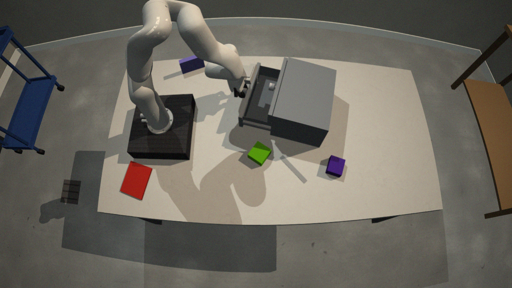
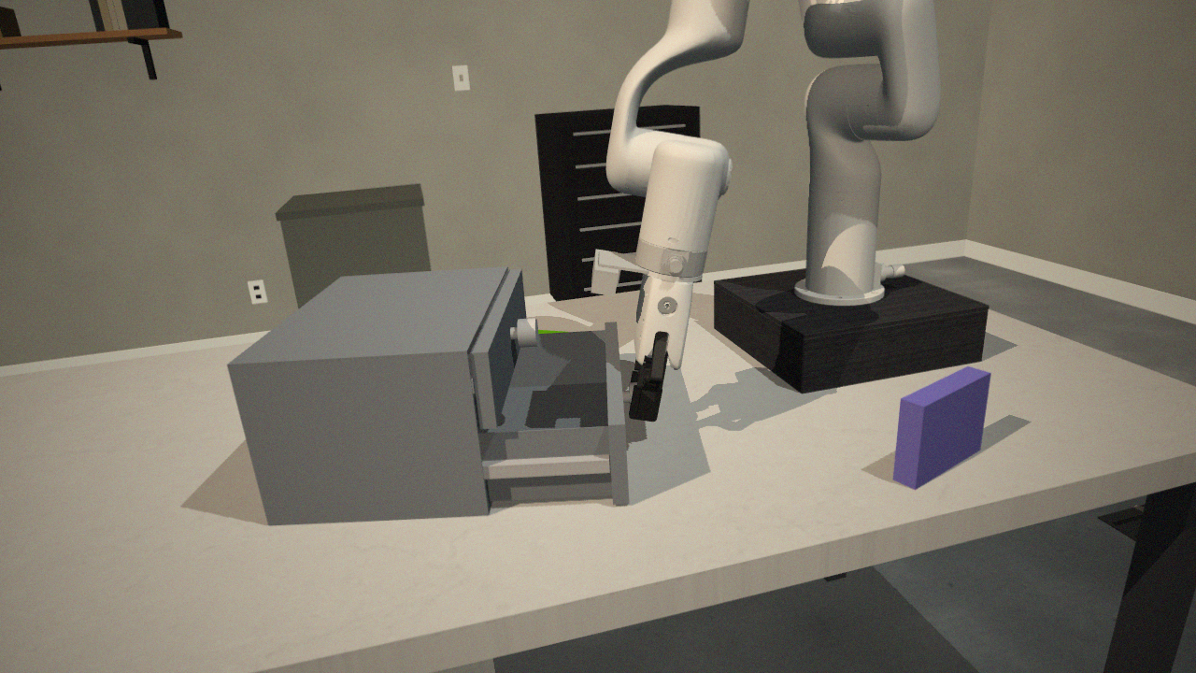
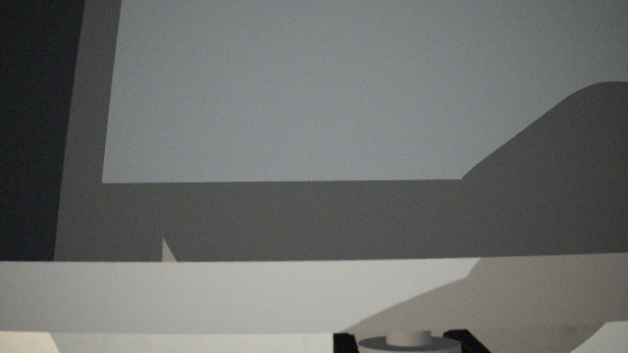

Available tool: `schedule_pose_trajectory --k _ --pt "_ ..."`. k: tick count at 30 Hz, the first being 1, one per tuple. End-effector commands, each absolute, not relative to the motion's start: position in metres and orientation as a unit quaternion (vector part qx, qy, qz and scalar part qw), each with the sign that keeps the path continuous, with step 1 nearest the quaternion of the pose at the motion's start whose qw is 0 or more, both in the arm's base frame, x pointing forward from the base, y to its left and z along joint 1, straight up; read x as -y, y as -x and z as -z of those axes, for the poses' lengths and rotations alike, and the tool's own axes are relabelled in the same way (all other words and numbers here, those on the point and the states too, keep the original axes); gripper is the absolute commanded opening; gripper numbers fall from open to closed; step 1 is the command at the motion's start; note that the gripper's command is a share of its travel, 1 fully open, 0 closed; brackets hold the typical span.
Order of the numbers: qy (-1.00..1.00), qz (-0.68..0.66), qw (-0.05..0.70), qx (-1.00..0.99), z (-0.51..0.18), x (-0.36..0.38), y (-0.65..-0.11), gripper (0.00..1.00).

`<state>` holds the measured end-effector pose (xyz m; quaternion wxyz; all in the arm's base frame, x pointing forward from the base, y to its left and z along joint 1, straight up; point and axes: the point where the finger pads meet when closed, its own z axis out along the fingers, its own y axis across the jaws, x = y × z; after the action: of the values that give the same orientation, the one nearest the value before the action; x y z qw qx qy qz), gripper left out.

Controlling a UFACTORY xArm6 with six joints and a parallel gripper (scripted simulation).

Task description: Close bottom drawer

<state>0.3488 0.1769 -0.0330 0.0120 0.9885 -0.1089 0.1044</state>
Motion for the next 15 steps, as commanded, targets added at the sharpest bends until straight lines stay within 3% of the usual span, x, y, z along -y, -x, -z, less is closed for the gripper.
schedule_pose_trajectory --k 1,15 --pt "-0.988 -0.109 0.012 0.109 0.0324 -0.1772 -0.3497 0.00" --pt "-0.983 -0.147 0.016 0.108 0.0324 -0.1772 -0.3497 0.00"
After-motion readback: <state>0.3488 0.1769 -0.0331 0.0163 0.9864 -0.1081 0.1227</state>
